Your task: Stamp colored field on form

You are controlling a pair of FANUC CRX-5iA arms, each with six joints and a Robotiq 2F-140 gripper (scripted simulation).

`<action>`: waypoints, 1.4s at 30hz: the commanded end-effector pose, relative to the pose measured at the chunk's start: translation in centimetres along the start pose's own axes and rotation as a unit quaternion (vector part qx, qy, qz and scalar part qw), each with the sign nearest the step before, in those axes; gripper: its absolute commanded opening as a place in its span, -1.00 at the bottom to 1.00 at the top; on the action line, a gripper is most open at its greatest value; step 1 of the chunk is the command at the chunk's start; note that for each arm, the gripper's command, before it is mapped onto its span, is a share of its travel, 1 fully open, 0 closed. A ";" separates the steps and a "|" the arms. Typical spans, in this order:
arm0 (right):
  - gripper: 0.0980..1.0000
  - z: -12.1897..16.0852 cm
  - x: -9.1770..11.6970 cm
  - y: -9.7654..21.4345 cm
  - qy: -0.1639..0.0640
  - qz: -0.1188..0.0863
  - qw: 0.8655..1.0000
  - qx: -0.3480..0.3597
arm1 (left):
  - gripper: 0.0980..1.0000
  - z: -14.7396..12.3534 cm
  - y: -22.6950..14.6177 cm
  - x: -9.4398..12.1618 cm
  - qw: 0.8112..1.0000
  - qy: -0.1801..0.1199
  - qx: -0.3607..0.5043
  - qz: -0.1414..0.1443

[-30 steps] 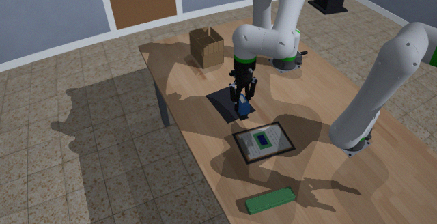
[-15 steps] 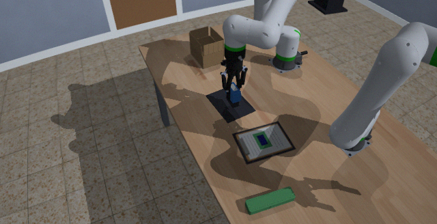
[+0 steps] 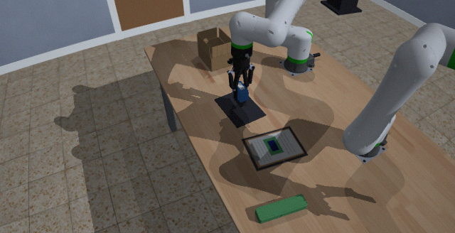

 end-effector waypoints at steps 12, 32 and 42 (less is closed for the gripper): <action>-0.67 0.1 0.0 0.0 0.000 0.001 1.000 0.000 | 1.00 0.0 0.0 0.1 1.000 0.001 0.000 0.000; -0.67 0.1 -2.9 0.0 0.000 0.001 1.000 0.000 | 1.00 0.0 0.0 0.1 1.000 0.001 0.000 0.000; -0.67 0.1 -3.9 -0.1 0.000 0.001 1.000 0.000 | 1.00 0.0 0.0 0.1 1.000 0.001 0.000 0.000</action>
Point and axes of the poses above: on each arm, the point where the finger pads meet when closed, its own x axis back along the fingers, its own y axis across the jaws, z = x × y, the point moved 2 cm from there along x, back along the fingers, and after that the axes turned 7 degrees about x, right-handed, at the moved point
